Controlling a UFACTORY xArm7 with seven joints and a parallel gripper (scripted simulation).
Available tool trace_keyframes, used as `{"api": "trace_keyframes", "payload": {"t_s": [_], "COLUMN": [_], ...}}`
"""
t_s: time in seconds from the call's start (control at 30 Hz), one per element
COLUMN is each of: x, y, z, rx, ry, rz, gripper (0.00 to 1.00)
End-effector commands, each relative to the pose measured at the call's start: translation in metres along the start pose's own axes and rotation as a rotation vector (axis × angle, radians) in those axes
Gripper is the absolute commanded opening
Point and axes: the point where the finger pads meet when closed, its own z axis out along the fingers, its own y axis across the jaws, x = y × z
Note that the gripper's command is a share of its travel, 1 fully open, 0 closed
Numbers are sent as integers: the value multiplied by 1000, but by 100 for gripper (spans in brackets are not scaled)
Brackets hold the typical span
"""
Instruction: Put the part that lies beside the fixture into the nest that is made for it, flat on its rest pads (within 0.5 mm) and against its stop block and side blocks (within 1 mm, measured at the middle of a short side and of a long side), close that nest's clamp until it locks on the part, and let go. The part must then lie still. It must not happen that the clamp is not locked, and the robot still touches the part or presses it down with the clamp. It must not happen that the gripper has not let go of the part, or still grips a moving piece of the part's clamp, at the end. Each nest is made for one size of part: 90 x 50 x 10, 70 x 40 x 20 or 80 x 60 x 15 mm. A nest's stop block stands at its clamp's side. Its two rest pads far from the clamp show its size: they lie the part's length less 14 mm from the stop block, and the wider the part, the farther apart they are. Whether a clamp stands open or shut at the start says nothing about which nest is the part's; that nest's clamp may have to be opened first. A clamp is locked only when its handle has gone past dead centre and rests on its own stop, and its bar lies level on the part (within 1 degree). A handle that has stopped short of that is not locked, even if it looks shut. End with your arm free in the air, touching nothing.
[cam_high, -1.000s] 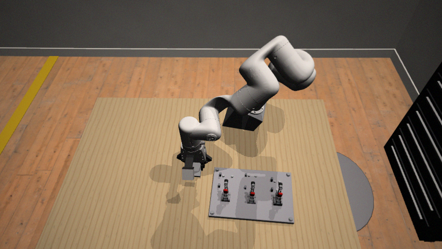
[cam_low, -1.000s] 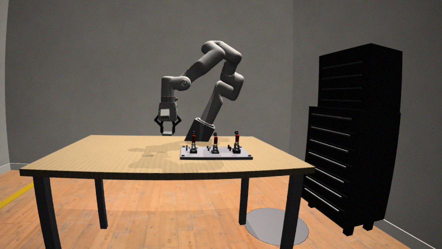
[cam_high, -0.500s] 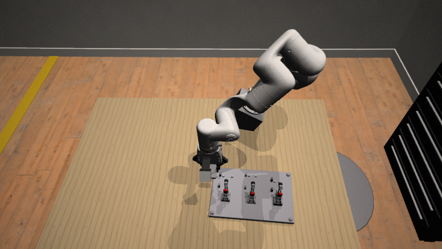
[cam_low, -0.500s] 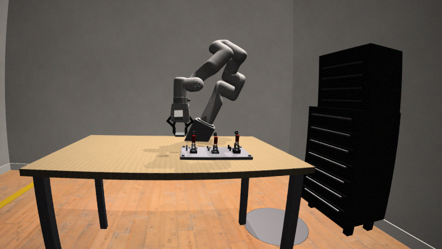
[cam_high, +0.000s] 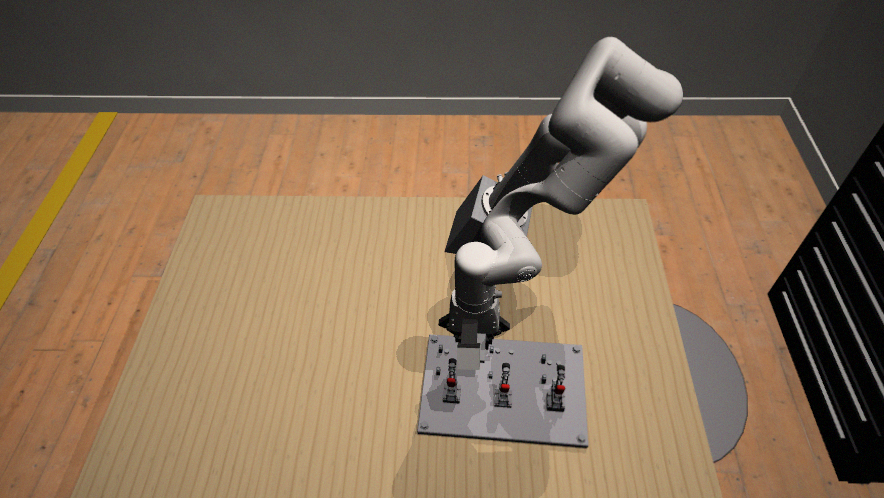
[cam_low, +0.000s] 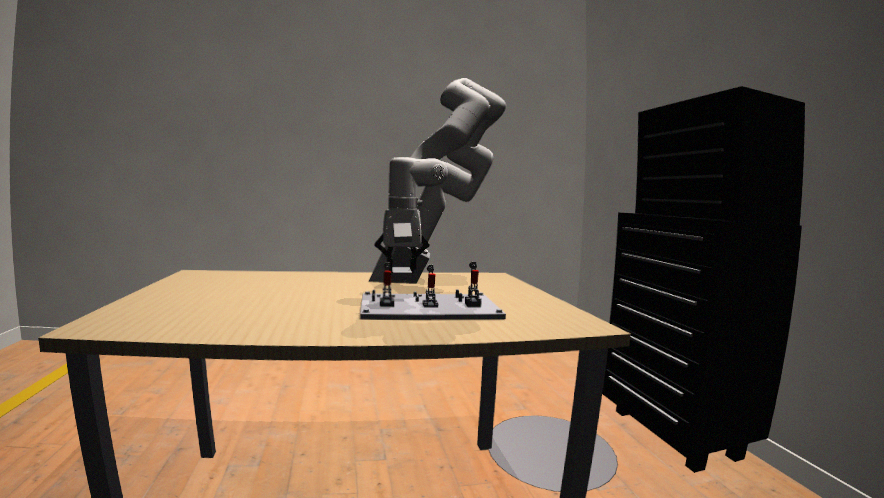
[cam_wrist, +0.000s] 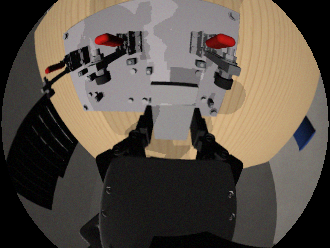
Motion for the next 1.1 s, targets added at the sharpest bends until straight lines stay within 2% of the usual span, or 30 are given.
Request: {"api": "trace_keyframes", "payload": {"t_s": [0.0, 0.13, 0.43, 1.07], "x": [2, 2, 2, 2], "y": [-33, -52, -69, -72], "z": [-2, -1, 0, 0], "rx": [-9, -9, -9, -9], "ry": [5, 5, 5, 5], "rz": [4, 4, 4, 4], "gripper": [0, 0, 0, 0]}}
